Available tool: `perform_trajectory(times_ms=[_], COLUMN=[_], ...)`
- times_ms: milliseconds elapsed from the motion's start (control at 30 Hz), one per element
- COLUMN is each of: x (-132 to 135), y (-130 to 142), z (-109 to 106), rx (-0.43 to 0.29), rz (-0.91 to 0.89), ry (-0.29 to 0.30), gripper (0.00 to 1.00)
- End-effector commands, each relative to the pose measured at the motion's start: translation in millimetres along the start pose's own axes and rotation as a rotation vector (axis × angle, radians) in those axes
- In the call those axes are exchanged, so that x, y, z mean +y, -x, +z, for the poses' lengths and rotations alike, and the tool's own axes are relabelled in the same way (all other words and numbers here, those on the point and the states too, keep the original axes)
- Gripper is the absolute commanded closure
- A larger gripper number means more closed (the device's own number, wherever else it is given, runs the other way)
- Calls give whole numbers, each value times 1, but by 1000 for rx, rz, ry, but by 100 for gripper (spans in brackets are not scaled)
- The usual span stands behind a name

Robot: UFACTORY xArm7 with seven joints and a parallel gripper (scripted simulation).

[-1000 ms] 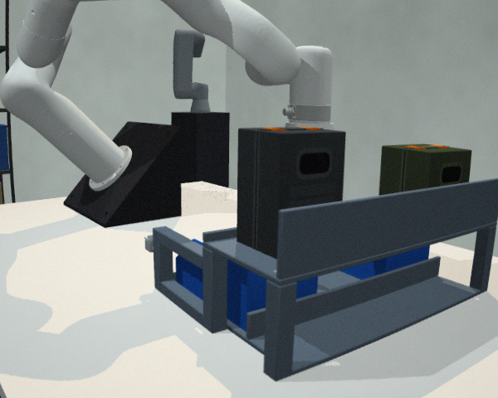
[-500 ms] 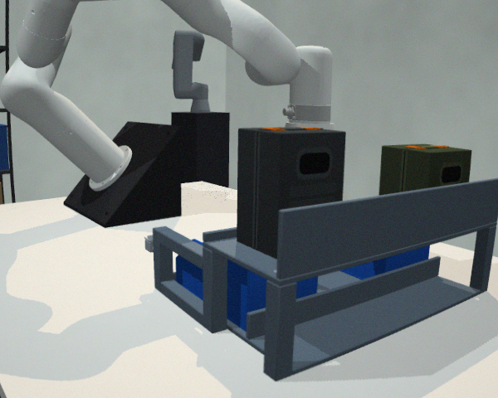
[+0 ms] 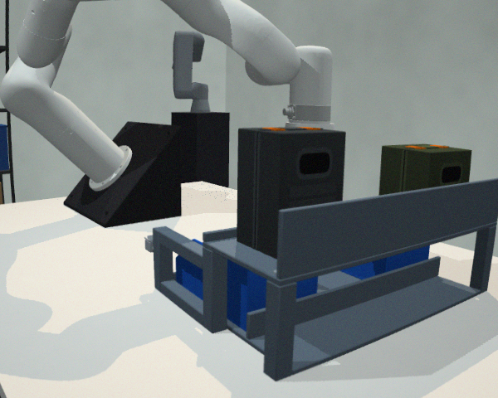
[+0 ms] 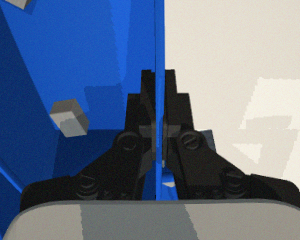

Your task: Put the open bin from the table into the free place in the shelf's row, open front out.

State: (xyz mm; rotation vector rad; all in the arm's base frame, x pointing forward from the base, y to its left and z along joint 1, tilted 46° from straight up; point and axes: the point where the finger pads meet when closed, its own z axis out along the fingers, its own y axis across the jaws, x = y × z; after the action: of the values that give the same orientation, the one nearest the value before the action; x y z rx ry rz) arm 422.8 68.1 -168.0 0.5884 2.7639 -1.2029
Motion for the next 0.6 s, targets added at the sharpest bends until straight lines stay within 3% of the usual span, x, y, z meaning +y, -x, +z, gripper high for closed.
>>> perform_trajectory(times_ms=[0, 567], x=[2, 2], y=[1, 1], z=[-8, -18], rx=[-2, -2], rz=[0, 0], ry=[5, 5], gripper=[100, 100])
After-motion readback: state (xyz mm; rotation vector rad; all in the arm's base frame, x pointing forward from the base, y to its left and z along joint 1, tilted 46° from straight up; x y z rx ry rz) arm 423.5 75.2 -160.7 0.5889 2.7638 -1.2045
